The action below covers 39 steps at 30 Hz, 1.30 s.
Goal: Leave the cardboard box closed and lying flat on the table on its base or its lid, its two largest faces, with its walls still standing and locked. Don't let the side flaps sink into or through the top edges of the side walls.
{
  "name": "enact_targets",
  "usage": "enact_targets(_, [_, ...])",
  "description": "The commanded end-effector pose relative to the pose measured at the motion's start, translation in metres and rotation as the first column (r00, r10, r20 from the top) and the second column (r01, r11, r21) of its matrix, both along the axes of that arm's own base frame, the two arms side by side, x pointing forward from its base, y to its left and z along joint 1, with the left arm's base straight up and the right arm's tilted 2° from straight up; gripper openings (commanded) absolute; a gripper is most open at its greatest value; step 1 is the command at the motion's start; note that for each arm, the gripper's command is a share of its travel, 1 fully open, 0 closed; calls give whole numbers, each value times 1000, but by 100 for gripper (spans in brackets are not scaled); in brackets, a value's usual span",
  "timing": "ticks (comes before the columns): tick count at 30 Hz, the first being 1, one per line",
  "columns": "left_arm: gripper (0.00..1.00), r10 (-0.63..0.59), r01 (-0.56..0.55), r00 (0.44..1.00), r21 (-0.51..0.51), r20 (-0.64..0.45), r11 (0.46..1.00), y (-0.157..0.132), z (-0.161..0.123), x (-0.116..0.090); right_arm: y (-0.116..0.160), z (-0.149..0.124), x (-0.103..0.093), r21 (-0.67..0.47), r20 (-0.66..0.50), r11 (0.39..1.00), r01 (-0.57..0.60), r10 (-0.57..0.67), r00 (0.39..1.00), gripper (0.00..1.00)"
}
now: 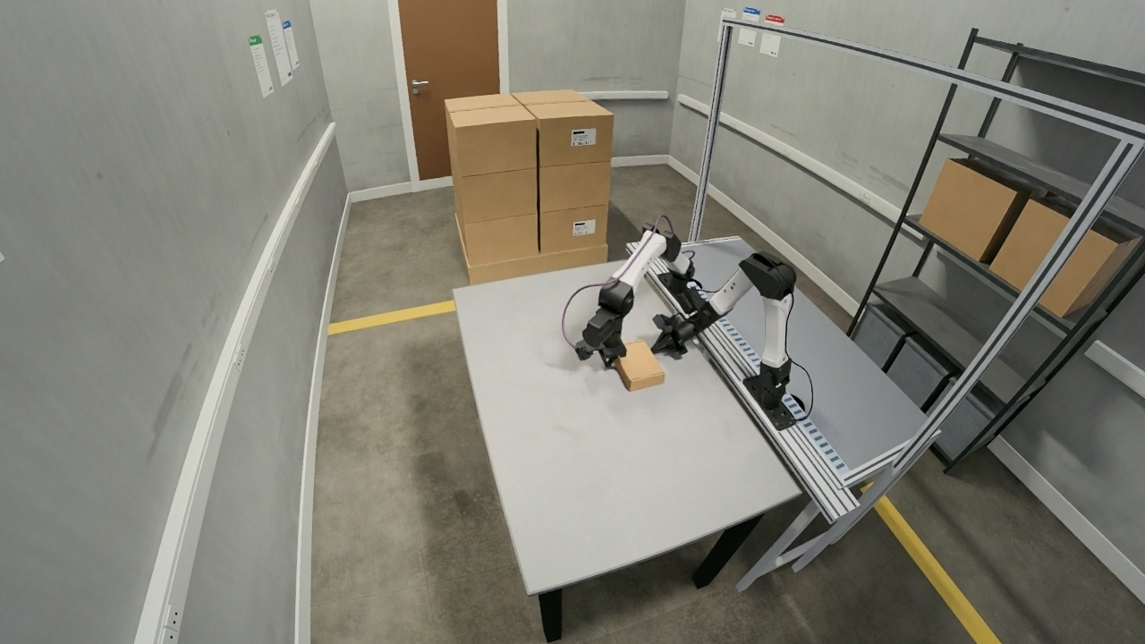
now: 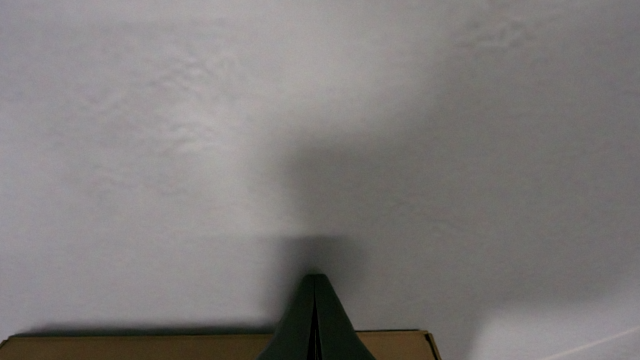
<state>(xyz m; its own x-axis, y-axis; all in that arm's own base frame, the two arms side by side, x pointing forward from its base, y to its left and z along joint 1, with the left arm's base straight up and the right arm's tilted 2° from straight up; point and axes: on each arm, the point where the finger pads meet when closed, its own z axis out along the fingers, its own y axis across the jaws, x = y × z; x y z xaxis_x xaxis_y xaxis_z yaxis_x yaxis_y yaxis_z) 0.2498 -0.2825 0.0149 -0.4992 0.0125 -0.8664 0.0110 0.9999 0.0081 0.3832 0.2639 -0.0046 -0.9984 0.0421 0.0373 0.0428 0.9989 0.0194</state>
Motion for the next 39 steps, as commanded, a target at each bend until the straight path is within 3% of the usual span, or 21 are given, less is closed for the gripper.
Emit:
enact_targets(1, [1,4,-4,1000,-14,6,1000,-2,4,0,-1,7,5,10,16,1000,5,-5,1000,1])
enact_targets(12, [1,4,-4,1000,-14,6,1000,-2,5,0,-1,7,5,10,16,1000,5,-5,1000,1])
enact_targets(13, [1,1,-1,1000,-37,18,999,-6,15,-2,-1,7,5,10,16,1000,5,-5,1000,1])
enact_targets(14, [1,4,-4,1000,-14,6,1000,-2,5,0,-1,7,5,10,16,1000,5,-5,1000,1])
enact_targets(30, [1,4,-4,1000,-14,6,1000,-2,6,-1,-1,7,5,10,16,1000,5,-5,1000,1])
enact_targets(31, [1,2,-2,1000,-40,20,999,-7,17,-2,-1,7,5,10,16,1000,5,-5,1000,1])
enact_targets(32, [1,4,-4,1000,-14,6,1000,-2,6,-1,-1,7,5,10,16,1000,5,-5,1000,1])
enact_targets(39, [1,4,-4,1000,-14,6,1000,-2,6,-1,-1,7,5,10,16,1000,5,-5,1000,1])
